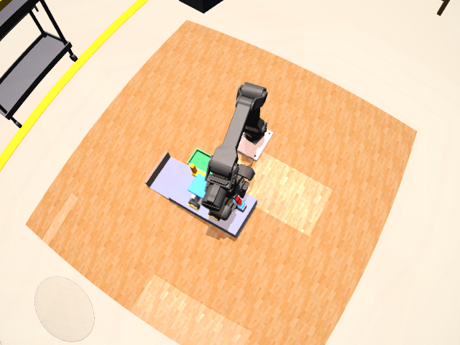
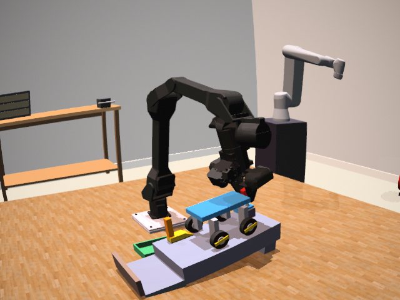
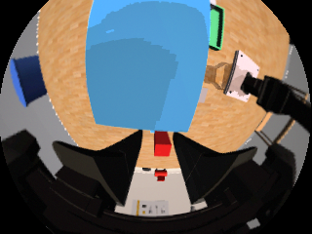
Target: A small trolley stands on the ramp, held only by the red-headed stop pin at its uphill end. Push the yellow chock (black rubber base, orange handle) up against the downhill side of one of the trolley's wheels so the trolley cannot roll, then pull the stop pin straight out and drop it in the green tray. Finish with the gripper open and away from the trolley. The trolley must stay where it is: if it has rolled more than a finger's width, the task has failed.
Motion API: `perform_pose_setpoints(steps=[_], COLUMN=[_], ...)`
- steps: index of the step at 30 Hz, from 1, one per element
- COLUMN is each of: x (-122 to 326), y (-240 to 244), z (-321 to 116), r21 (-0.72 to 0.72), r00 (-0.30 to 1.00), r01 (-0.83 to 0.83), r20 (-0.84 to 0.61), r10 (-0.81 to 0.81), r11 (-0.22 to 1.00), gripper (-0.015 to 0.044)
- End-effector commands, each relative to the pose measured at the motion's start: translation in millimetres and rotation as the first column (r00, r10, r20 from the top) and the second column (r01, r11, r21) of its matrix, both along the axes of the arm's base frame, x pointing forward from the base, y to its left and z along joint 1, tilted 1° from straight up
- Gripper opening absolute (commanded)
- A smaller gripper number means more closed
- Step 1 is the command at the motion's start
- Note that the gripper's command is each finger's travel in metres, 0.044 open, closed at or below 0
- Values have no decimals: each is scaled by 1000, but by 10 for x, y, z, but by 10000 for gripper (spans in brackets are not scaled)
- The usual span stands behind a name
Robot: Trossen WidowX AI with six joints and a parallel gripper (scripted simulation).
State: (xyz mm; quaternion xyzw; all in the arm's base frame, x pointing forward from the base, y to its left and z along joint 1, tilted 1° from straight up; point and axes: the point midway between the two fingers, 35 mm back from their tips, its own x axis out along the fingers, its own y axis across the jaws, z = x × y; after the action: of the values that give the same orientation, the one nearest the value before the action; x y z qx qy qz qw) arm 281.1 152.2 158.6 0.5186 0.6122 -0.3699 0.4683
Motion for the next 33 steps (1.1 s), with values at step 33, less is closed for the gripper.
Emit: perform_pose_setpoints(steps=[33], x=[-33], y=[-5], z=[27], r21=[0], r00=[1000], r01=[5], r20=[-8], r10=[-5], r11=[1000], gripper=[0])
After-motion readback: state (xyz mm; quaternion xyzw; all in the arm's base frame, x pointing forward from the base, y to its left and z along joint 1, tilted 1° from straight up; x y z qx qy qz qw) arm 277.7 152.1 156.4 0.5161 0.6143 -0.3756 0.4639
